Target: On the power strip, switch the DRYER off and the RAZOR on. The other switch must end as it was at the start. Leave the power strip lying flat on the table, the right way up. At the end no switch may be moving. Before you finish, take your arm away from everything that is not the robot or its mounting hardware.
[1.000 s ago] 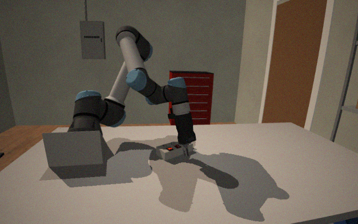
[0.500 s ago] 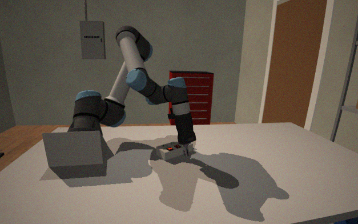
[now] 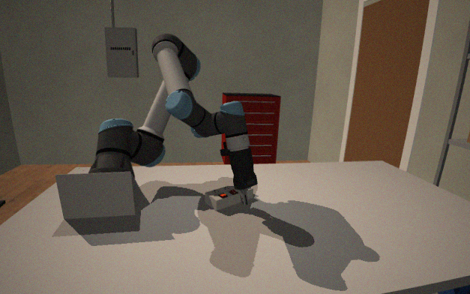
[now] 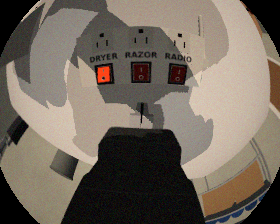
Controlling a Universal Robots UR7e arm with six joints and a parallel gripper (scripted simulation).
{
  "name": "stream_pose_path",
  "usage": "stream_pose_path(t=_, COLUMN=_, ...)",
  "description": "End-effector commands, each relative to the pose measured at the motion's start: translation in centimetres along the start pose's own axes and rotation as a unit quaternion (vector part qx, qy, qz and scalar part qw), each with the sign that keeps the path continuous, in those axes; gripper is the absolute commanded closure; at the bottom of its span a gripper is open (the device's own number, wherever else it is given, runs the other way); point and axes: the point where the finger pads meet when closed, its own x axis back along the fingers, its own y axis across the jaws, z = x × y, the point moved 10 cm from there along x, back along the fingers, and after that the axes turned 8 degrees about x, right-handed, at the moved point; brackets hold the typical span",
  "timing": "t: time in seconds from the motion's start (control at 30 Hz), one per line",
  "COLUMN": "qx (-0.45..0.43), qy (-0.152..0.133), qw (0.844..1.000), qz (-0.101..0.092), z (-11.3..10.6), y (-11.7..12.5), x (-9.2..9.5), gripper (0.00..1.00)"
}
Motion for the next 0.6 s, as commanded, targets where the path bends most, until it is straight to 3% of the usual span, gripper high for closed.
stream_pose_path(t=0.0, qx=0.000, qy=-0.001, qw=1.000, qz=0.000, z=0.0, y=0.0, x=0.0, gripper=1.00)
stream_pose_path(t=0.33, qx=0.000, qy=-0.001, qw=1.000, qz=0.000, z=-0.1, y=0.0, x=0.3, gripper=1.00)
stream_pose_path(t=0.4, qx=0.000, qy=-0.001, qw=1.000, qz=0.000, z=-0.6, y=0.1, x=1.4, gripper=1.00)
stream_pose_path(t=0.53, qx=0.000, qy=-0.001, qw=1.000, qz=0.000, z=-2.2, y=0.1, x=5.9, gripper=1.00)
stream_pose_path(t=0.57, qx=0.000, qy=-0.001, qw=1.000, qz=0.000, z=-2.2, y=0.1, x=5.9, gripper=1.00)
